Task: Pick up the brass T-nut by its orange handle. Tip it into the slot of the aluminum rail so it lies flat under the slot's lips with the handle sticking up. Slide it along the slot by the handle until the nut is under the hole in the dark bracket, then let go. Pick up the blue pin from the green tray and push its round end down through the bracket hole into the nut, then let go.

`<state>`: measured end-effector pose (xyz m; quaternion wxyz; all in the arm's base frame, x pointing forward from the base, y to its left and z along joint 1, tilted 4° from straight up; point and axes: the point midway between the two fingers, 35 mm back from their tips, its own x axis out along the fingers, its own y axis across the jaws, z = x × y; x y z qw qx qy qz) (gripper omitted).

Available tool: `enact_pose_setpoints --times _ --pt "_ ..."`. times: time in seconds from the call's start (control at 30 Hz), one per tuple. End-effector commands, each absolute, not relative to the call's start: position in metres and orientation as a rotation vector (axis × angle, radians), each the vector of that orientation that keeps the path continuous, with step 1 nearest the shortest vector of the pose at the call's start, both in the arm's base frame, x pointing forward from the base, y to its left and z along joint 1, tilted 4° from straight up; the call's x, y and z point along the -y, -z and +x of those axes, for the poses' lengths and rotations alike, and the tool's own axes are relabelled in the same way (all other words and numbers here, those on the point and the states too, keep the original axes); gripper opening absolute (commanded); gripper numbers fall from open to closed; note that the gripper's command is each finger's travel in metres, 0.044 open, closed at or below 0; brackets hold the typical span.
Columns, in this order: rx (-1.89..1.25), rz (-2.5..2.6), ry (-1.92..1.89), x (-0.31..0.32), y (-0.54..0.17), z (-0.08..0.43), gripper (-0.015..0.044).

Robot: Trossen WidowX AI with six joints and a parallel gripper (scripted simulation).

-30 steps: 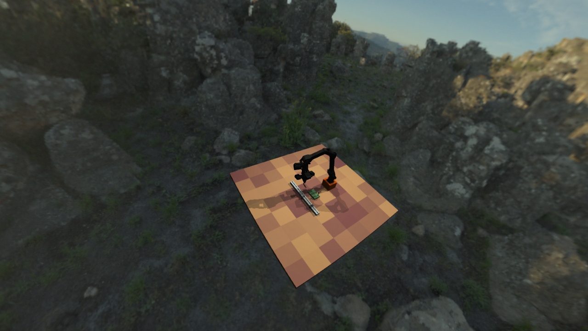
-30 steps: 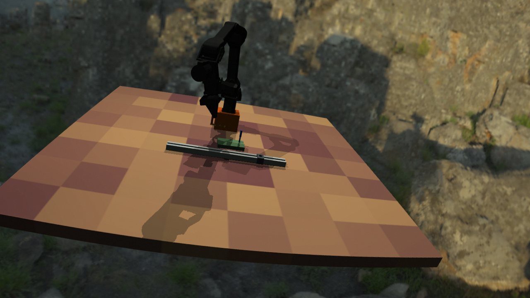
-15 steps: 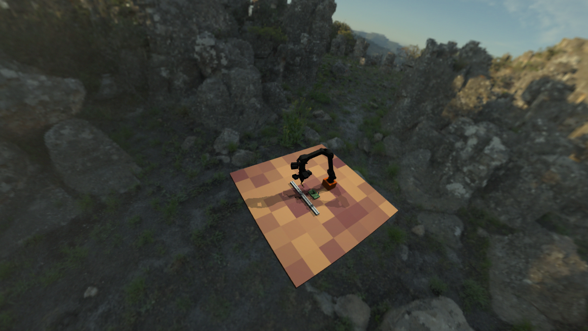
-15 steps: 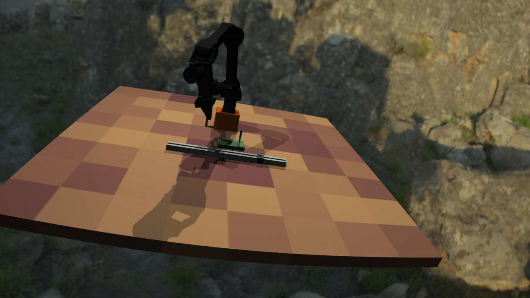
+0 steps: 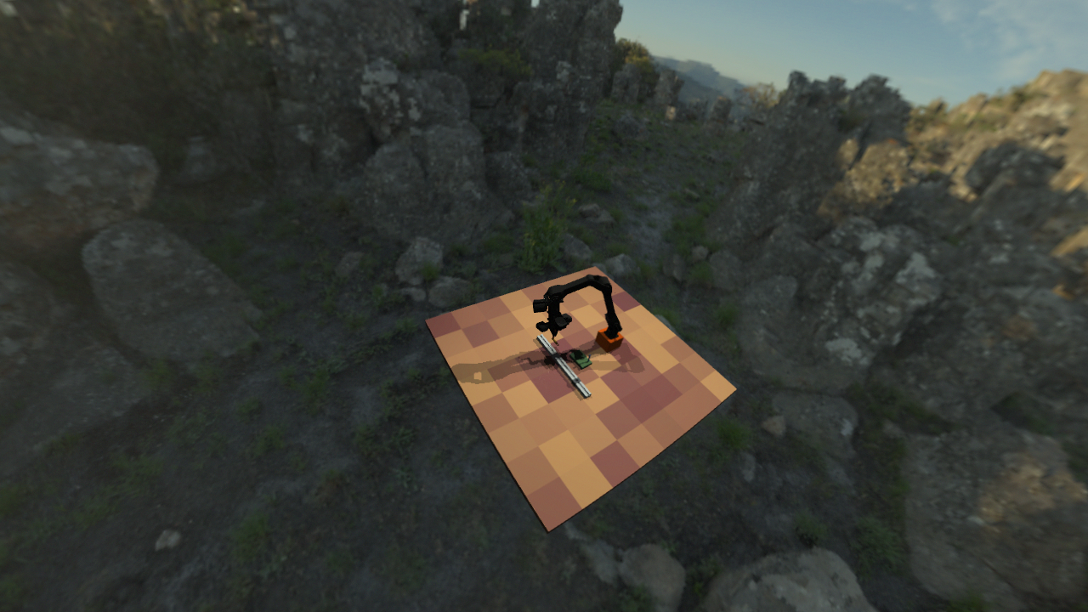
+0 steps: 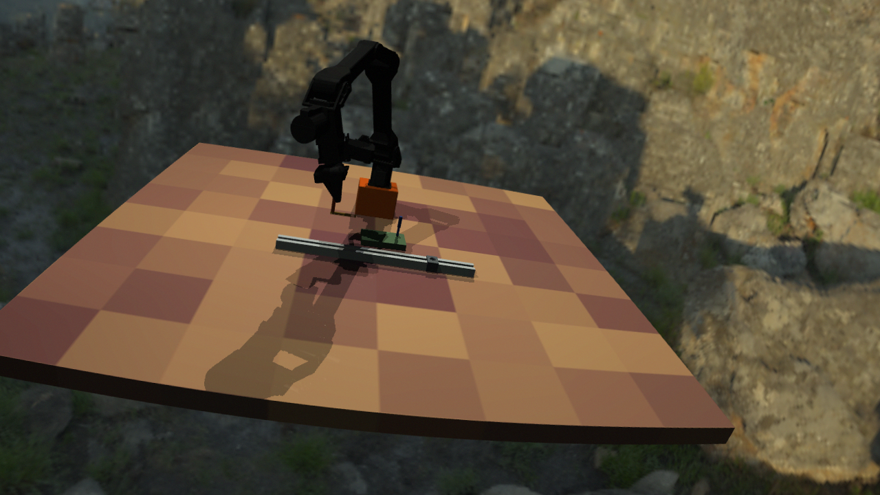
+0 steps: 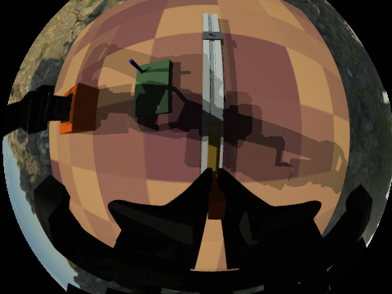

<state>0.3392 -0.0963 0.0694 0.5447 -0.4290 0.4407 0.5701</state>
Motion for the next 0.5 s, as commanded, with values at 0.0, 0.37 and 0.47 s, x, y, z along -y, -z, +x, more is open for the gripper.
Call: enact_pose_setpoints --times 0.0,0.37,0.47 --pt "-1.043 -1.030 -1.361 0.1023 -0.0683 0.3431 -0.0150" --pt "-1.020 -1.040 -1.346 0.1040 -0.0666 0.3433 -0.0150" --pt "-1.011 -1.043 -1.339 0.1042 -0.0661 0.3431 -0.0150"
